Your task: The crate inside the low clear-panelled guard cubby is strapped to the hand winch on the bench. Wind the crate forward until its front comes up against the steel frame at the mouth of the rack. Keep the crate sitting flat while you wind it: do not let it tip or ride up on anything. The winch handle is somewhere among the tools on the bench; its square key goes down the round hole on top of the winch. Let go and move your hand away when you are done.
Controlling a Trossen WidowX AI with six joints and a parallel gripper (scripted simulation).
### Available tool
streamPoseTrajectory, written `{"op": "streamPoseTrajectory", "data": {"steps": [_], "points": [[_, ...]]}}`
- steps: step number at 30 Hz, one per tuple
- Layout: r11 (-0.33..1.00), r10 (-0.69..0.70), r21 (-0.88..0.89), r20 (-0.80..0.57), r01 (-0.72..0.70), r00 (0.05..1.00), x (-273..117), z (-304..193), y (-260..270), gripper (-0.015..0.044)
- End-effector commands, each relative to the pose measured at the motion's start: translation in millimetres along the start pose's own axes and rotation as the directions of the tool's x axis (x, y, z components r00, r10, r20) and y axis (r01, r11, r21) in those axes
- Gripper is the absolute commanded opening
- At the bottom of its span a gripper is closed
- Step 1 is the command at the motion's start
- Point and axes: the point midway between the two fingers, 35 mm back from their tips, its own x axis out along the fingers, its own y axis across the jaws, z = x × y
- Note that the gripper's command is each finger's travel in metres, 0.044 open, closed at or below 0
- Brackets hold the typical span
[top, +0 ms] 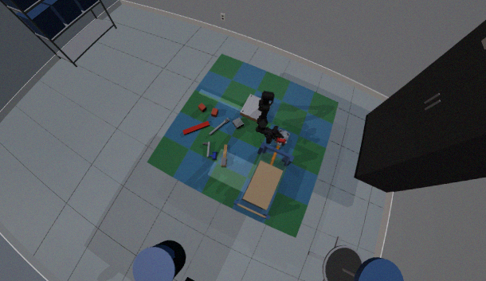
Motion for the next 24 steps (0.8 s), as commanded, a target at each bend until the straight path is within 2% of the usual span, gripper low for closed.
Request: {"op": "streamPoseTrajectory", "data": {"steps": [1,24], "points": [[1.000,0.002,-0.003,0.000,-0.002,1.000,0.0,-0.1,-0.6,0.0000],[1.000,0.001,-0.003,0.000,-0.001,1.000,0.0,-0.2,-6.5,0.0000]]}}
